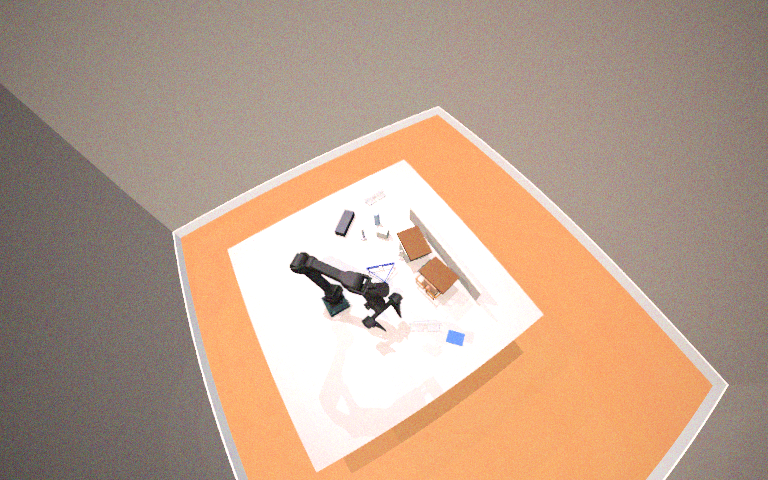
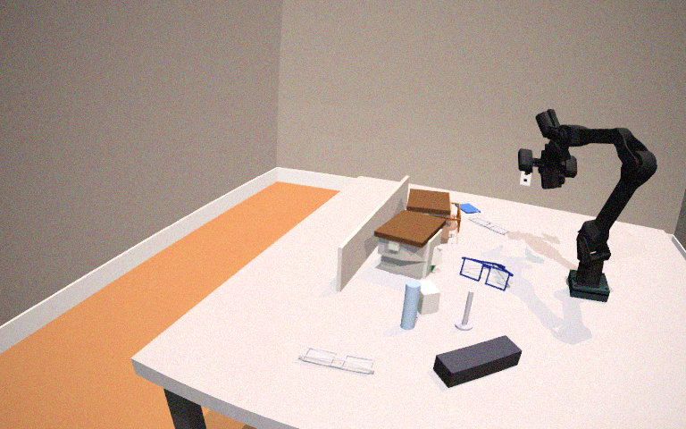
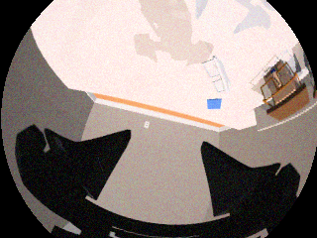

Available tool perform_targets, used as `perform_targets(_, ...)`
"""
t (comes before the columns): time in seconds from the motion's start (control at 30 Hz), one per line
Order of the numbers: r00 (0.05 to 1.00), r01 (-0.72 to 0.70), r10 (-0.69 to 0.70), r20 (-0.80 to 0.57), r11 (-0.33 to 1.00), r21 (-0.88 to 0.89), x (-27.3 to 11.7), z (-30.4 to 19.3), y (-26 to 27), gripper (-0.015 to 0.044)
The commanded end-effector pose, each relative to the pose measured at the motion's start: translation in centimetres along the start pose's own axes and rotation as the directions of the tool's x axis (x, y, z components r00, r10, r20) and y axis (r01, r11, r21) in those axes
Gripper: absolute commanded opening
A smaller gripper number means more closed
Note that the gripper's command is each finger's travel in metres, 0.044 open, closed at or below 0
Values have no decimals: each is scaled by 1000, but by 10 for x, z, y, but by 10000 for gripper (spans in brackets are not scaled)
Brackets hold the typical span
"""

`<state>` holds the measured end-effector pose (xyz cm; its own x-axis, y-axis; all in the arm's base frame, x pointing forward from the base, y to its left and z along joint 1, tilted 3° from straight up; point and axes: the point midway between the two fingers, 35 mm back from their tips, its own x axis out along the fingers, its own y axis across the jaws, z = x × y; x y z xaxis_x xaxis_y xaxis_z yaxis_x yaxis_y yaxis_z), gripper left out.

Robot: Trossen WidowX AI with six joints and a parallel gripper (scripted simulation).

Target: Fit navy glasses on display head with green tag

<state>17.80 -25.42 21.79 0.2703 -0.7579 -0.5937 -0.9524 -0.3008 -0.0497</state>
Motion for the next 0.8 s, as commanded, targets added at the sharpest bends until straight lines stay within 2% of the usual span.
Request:
perform_targets(0.0, 1000, 0, 0, 0, 1000, 0, 0, 0, 0, 426)
perform_targets(0.23, 1000, 0, 0, 0, 1000, 0, 0, 0, 0, 440)
perform_targets(0.33, 998, 50, -48, 30, 998, -37, -1, 2, -21, 361)
perform_targets(0.53, 961, 247, -217, 169, 952, -180, -17, 23, -108, 204)
perform_targets(0.77, 868, 452, -334, 368, 839, -304, -58, 76, -196, 20)
